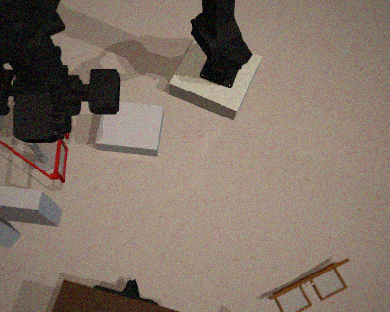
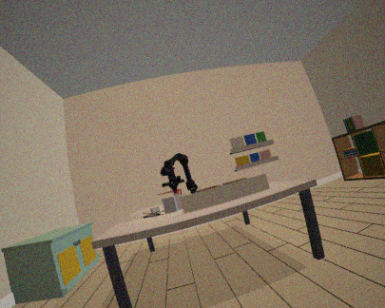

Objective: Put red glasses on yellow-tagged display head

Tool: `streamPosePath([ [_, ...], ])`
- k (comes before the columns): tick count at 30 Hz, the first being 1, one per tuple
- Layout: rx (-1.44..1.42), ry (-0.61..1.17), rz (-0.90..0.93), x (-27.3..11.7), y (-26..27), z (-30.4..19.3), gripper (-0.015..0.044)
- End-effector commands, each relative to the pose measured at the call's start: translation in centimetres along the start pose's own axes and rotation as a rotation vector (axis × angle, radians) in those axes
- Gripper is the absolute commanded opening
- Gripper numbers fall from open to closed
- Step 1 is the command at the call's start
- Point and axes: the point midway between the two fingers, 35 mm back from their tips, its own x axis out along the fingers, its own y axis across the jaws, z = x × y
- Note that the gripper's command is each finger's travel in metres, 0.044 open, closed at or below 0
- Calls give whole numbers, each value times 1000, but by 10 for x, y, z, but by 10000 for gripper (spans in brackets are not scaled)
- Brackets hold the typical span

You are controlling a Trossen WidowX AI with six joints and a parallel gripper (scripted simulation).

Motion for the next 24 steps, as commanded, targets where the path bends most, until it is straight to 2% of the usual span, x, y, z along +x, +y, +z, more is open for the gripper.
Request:
streamPosePath([
  [1,188,1,2,0,-2,-15,0],
  [10,253,2,2,5,-4,-19,0],
  [24,253,2,2,60,-3,-20,0],
])
